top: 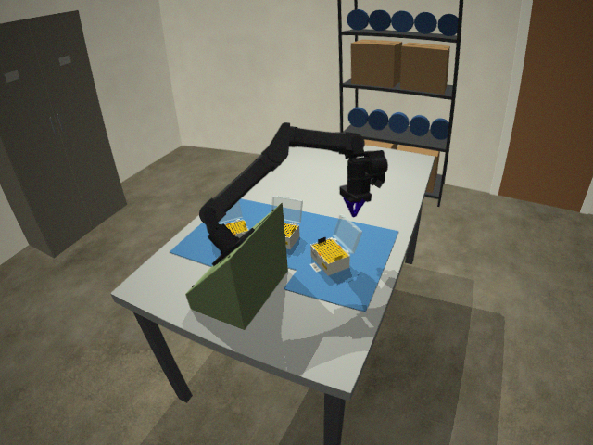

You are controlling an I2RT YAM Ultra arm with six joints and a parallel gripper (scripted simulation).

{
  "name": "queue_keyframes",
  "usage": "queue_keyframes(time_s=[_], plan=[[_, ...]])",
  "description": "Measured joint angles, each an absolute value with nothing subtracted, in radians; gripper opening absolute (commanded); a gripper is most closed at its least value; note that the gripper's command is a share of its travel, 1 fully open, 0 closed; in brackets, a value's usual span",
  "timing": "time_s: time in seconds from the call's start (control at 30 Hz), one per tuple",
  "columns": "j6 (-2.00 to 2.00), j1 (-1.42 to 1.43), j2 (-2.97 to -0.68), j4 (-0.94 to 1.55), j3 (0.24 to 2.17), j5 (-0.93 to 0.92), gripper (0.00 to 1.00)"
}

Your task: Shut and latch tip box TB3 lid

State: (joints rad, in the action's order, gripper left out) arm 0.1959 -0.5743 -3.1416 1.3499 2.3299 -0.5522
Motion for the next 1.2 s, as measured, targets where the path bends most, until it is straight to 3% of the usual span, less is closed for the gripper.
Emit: queue_keyframes(time_s=[0.23, 1.2], plan=[[0.196, -0.574, -3.142, 1.346, 2.323, -0.553, 0.0], [0.2, -0.592, -3.035, 1.119, 1.979, -0.57, 0.0]])
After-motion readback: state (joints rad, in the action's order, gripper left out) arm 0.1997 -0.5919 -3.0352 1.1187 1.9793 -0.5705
